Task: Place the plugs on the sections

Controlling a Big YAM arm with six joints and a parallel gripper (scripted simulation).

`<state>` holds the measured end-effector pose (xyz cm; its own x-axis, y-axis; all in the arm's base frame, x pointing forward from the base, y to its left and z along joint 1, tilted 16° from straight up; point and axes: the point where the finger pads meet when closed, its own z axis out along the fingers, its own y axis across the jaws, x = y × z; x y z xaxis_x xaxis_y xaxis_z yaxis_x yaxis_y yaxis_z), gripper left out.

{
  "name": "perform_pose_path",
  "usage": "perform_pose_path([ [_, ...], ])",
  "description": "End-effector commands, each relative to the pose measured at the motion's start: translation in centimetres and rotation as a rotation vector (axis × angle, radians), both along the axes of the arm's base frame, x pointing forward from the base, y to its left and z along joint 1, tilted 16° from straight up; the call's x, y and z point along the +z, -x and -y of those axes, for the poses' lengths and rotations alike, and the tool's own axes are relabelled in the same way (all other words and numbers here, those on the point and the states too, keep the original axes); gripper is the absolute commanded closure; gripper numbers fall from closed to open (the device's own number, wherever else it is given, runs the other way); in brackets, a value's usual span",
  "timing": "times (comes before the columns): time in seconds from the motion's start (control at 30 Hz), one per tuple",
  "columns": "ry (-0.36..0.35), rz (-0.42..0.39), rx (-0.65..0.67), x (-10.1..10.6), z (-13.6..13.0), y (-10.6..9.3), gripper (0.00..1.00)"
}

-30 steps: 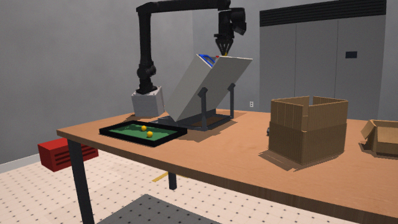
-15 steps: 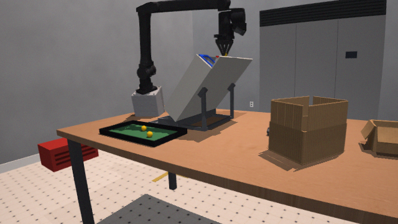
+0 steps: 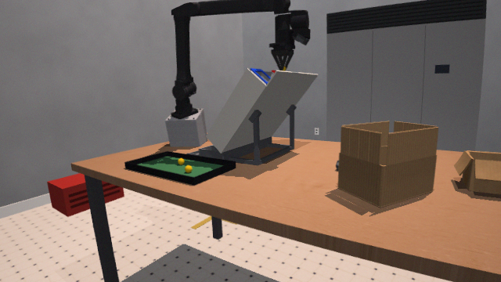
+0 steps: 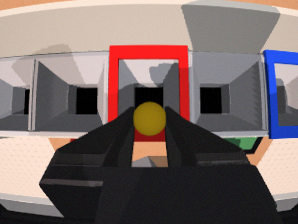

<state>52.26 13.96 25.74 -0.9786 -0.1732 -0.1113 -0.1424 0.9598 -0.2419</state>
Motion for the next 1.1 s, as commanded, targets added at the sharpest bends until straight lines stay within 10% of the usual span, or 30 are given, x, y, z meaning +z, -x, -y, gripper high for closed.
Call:
perform_pose_path([
  [0.0,-0.023,0.06,0.002,2.25,0.06,-1.06,1.0],
  [0.03,-0.023,0.06,0.002,2.25,0.06,-1.06,0.44],
  [1.07,-0.023,0.06,0.002,2.25,0.06,-1.06,0.44],
])
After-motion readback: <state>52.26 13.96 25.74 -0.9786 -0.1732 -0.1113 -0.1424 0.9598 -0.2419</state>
